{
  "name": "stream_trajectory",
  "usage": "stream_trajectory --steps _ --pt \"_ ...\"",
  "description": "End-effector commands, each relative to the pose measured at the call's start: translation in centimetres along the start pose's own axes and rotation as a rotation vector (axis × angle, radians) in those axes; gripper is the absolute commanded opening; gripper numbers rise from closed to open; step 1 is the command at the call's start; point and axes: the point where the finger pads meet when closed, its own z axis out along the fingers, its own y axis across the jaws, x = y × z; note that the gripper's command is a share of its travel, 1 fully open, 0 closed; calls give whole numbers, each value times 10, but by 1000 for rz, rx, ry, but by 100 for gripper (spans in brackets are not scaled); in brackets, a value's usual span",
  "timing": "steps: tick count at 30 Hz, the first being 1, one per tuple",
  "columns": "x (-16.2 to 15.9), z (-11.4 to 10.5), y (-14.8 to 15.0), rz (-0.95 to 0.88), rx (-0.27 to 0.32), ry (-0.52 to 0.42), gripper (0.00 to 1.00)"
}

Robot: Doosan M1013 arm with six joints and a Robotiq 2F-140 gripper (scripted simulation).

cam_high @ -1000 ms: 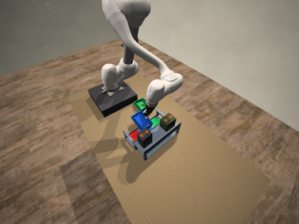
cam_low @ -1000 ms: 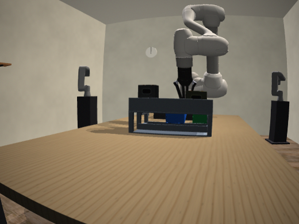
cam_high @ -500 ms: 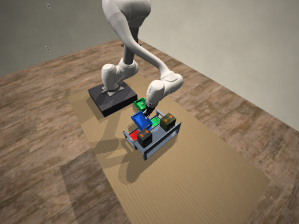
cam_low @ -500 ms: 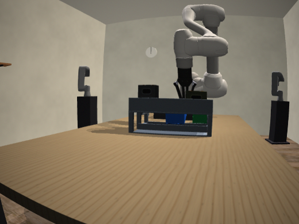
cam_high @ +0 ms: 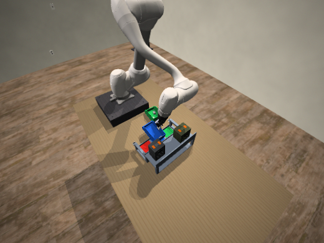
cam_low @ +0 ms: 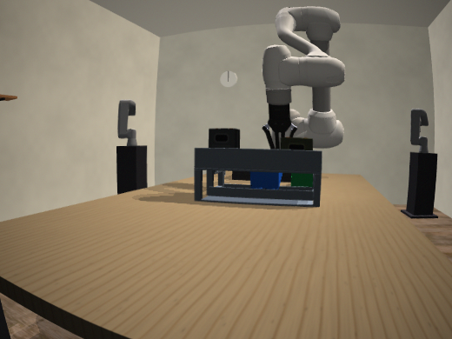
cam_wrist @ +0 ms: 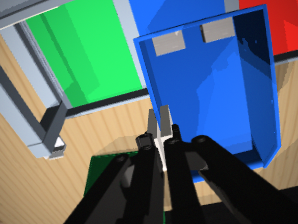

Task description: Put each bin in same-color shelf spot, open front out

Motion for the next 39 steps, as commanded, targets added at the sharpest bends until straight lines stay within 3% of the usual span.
stream_trajectory --steps 1,39 --pt "0 1 0 0 0 0 10" --pt "3 10 0 0 0 0 10"
